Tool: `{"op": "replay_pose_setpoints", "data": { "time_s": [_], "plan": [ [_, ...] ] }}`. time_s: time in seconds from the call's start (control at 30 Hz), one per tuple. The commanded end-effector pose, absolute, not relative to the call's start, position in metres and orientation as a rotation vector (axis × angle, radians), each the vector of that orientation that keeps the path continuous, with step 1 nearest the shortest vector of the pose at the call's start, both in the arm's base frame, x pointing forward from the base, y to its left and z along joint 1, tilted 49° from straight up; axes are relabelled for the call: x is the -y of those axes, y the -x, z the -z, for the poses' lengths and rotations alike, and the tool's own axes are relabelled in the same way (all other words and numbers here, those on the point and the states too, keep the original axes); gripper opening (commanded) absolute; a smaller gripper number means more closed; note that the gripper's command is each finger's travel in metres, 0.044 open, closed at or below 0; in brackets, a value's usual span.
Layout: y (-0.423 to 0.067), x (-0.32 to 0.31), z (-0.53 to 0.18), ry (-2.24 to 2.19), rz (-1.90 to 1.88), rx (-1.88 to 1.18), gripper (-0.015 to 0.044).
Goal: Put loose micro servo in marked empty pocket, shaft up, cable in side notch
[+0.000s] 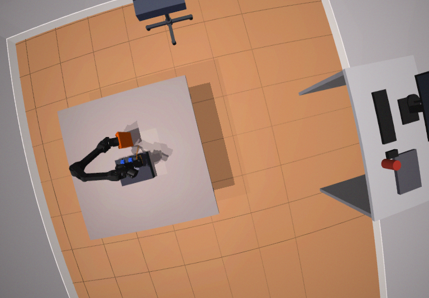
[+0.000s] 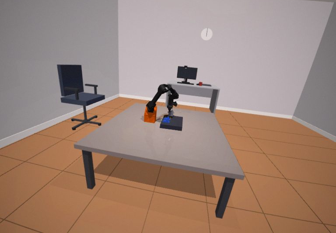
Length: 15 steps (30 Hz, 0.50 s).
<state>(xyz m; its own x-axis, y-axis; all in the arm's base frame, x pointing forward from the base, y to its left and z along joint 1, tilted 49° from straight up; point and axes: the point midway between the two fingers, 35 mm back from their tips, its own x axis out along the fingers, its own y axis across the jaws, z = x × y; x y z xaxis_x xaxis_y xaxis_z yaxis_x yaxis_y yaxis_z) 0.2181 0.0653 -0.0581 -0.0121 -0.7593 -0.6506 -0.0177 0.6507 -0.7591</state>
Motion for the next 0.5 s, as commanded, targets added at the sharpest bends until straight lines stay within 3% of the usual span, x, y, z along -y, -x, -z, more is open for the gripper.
{"op": "replay_pose_setpoints", "data": {
  "time_s": [0.0, 0.47],
  "plan": [
    [-0.2, -0.068, 0.056, 0.666, 0.659, -1.472, 0.0],
    [-0.185, -0.065, 0.059, 0.666, 0.659, -1.473, 0.0]
  ]
}}
